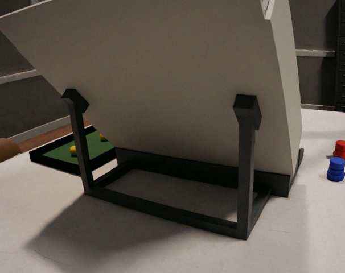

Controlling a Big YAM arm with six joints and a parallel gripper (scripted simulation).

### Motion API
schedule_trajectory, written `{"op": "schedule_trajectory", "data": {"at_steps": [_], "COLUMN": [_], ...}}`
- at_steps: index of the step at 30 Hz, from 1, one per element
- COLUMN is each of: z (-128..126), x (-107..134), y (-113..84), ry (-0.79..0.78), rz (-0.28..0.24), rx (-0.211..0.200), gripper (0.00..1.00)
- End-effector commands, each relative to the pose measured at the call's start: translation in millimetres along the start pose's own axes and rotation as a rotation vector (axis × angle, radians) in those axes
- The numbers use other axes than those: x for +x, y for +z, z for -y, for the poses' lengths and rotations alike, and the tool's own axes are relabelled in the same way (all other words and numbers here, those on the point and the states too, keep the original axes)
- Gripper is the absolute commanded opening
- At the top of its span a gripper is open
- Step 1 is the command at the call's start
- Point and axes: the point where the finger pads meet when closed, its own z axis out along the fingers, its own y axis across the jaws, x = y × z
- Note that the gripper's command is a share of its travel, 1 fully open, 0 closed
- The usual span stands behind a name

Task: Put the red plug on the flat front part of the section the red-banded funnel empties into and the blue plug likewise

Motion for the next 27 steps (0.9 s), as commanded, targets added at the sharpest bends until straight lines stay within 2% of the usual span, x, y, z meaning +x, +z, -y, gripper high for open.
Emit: {"op": "schedule_trajectory", "data": {"at_steps": [1,10,12,18,27], "z": [5,5,5,3,-1], "x": [-29,-64,-64,-102,-156], "y": [-29.5,-62.7,-62.7,-98.5,-143.5], "ry": [-0.002,-0.004,-0.004,-0.007,-0.018], "rz": [0.099,0.238,0.238,0.389,0.587], "rx": [0.033,0.031,0.031,0.031,0.022], "gripper": [1.00,1.00,1.00,1.00,1.00]}}
